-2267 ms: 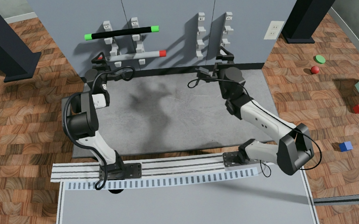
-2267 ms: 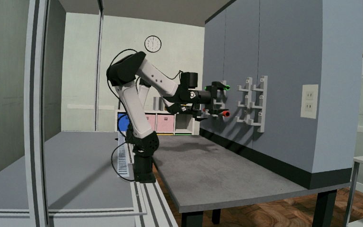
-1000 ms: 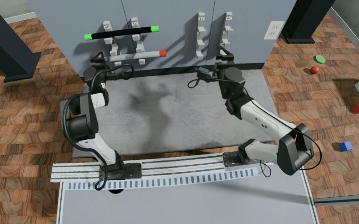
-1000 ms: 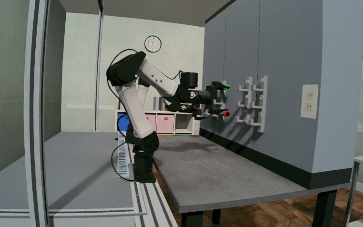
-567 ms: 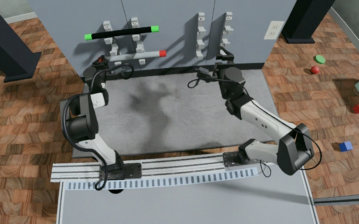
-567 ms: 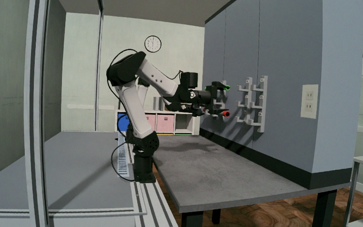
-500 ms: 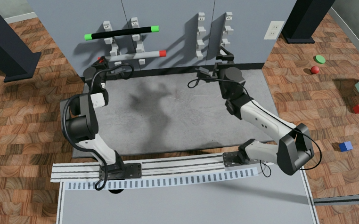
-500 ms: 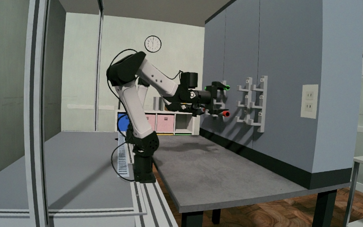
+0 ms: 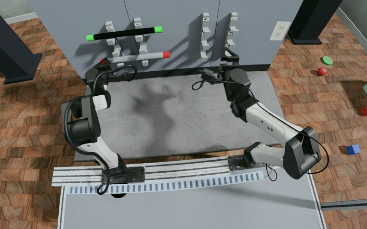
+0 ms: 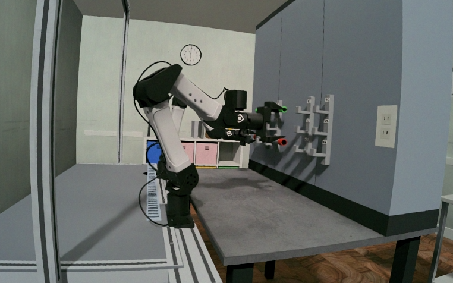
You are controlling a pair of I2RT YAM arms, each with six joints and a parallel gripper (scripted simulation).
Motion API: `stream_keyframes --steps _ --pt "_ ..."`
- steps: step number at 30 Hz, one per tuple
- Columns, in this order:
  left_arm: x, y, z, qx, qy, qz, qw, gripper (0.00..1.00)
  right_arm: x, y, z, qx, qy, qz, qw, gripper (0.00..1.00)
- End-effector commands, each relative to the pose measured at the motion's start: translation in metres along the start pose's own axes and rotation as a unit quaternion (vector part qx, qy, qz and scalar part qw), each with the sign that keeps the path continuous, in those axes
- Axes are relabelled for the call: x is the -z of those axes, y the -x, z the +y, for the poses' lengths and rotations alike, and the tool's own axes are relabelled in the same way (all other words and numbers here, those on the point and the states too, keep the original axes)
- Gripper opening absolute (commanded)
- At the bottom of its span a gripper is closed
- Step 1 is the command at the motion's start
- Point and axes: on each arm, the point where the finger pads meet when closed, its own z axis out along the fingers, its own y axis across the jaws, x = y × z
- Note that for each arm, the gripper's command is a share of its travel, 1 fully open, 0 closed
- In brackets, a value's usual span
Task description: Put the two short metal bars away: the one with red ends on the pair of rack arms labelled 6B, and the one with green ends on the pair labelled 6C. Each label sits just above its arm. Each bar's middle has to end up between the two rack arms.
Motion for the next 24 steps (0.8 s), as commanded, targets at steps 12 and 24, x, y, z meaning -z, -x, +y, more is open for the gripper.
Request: stream_keyframes --steps 12,24 --pt "0.0056 -0.0009 0.0276 -0.006 0.028 0.000 1.000 0.00 -0.0002 -0.0011 0.0053 0.003 0.002 0.003 1.000 1.00" --pt "0.0078 -0.0009 0.0274 -0.006 0.028 0.000 1.000 0.00 -0.0002 -0.0011 0.0053 0.003 0.002 0.003 1.000 1.00"
